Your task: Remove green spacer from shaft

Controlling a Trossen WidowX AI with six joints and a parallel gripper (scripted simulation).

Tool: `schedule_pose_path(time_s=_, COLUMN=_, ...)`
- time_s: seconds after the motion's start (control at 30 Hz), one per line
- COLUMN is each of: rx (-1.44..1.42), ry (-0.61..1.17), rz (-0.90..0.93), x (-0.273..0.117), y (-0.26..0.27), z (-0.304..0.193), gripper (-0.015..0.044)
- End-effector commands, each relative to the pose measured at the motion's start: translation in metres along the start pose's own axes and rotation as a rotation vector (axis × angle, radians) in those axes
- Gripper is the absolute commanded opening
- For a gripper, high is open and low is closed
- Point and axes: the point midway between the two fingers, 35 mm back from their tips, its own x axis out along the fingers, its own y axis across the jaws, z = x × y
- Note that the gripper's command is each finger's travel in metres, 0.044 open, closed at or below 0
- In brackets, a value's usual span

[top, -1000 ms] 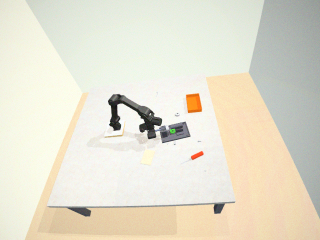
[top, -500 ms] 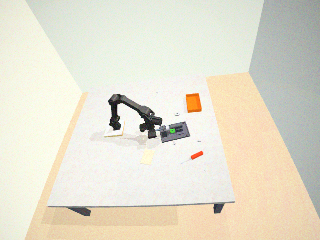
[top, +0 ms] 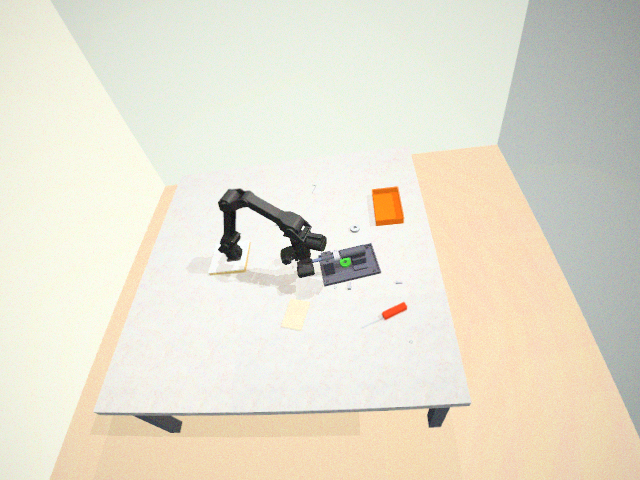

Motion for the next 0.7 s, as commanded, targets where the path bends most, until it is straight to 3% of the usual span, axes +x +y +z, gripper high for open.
schedule_pose_path(time_s=0.0, rx=0.0, ry=0.007, rz=0.0, x=-0.0019, y=-0.0003, z=-0.0033, gripper=0.0)
schedule_pose_path(time_s=0.67, rx=0.0, ry=0.007, rz=0.0, x=-0.0021, y=-0.0003, z=-0.0094, gripper=0.0)
